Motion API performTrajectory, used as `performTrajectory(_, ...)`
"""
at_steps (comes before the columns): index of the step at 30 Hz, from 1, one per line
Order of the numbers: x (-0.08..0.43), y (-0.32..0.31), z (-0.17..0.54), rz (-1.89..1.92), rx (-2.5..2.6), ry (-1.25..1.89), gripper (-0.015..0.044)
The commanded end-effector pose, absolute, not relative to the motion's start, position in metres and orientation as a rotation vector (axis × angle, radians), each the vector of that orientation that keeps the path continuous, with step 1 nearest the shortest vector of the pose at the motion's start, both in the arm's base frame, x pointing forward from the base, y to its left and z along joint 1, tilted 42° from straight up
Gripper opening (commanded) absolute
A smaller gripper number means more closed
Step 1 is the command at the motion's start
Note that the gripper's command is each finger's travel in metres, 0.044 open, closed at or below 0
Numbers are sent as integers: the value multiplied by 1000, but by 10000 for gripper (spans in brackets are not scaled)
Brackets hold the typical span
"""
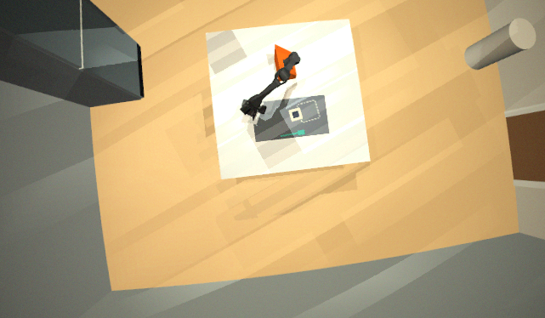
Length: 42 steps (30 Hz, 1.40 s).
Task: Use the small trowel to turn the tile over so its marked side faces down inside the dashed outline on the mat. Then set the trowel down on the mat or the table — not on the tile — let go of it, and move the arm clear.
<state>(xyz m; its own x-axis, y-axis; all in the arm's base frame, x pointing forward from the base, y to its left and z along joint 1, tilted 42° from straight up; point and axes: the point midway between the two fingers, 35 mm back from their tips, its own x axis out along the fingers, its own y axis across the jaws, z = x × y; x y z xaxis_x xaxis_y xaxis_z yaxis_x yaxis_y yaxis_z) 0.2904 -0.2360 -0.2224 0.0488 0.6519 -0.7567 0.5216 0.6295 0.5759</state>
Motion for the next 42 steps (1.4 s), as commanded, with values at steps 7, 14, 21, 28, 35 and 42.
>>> performTrajectory(7, 291, -236, -223, 138, 990, 1595, 130)
performTrajectory(14, 291, -236, -223, 138, 990, 1595, 130)
performTrajectory(21, 291, -236, -223, 138, 990, 1595, 130)
performTrajectory(28, 291, -236, -223, 78, 1047, 1610, 130)
performTrajectory(35, 291, -236, -223, -93, 1208, 1644, 130)
performTrajectory(42, 291, -236, -223, -271, 1365, 1665, 130)
